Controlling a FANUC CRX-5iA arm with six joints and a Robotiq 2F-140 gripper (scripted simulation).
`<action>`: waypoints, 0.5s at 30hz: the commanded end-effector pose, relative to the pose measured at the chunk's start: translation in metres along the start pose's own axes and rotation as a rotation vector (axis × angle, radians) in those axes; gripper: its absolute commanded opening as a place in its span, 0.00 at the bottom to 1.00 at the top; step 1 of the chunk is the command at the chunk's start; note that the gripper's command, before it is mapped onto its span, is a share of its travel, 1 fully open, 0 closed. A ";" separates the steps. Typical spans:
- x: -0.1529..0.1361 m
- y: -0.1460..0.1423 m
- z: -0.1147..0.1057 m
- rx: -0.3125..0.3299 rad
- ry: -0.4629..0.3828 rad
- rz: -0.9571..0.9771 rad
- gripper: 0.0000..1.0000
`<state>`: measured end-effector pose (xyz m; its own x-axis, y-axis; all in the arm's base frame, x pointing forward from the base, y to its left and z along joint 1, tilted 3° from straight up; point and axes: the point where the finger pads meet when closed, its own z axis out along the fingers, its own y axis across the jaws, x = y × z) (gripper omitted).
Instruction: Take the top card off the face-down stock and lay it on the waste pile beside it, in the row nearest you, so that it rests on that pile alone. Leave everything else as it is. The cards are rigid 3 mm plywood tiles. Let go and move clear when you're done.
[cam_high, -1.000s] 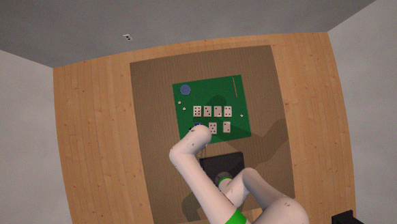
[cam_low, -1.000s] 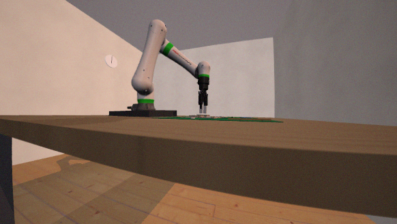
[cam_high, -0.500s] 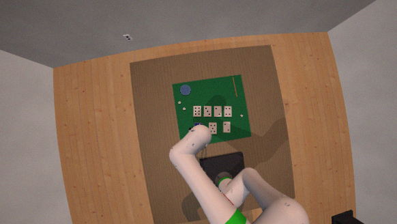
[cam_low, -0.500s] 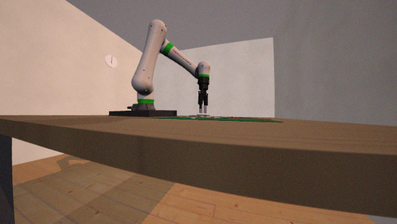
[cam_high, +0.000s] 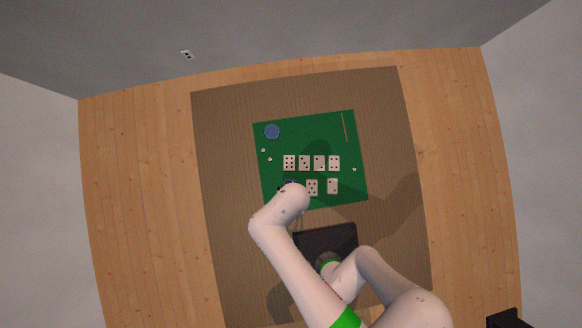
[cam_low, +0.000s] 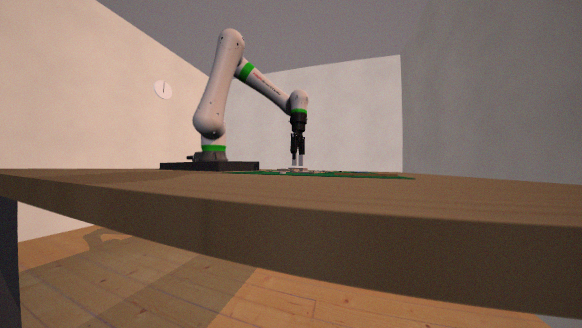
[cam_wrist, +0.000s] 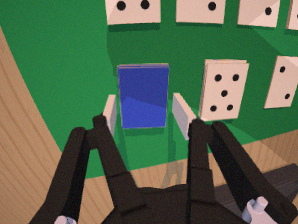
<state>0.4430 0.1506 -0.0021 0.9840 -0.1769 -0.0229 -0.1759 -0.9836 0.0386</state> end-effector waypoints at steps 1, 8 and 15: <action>0.000 0.000 0.001 0.000 0.000 0.000 0.50; 0.000 0.000 0.004 0.000 0.000 0.000 0.50; 0.000 0.000 0.008 0.000 0.000 0.000 0.50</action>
<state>0.4430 0.1504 -0.0086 0.9840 -0.1769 -0.0229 -0.1759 -0.9836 0.0386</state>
